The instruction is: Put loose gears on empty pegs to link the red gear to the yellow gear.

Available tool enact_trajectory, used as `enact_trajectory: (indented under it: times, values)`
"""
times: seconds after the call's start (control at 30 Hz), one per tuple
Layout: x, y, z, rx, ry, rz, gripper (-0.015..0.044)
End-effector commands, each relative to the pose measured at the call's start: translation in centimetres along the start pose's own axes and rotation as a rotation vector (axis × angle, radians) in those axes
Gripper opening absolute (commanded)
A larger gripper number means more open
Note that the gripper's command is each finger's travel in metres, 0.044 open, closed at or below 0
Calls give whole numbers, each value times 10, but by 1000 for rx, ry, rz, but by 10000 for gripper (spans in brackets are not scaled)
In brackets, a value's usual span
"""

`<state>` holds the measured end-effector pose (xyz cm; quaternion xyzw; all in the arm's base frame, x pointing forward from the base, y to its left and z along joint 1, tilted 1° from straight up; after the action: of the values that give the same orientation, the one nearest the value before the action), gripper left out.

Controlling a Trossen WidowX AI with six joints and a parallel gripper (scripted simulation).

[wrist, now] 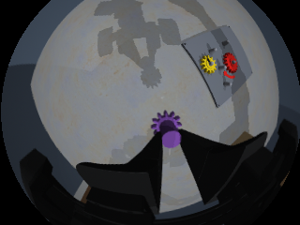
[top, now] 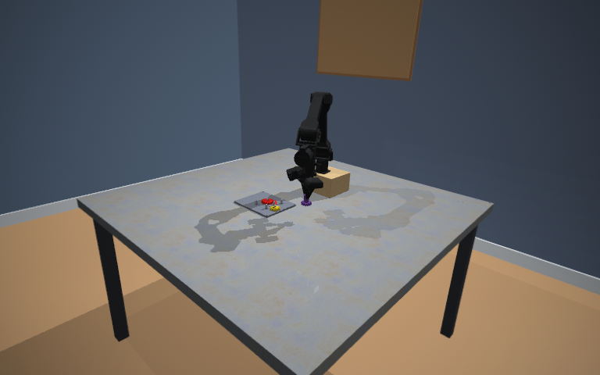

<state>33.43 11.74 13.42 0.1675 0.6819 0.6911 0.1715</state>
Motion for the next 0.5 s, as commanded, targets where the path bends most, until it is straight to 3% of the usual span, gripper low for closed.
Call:
enact_trajectory:
  times: [0.0, 0.47]
  values:
    - [-1, 18, 0, -5, 4, -7, 0]
    - [2, 63, -5, -4, 4, -7, 0]
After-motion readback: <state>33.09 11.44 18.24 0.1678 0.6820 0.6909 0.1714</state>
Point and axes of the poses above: the point midway between the two fingers, 35 mm back from their tips, its own y axis back along the fingers, its own z axis across the jaws, x = y × z, the point moved 9 cm from there along y, back along the fingers, and after that the axes turned 12 degrees about y, right-handed, at the moved point
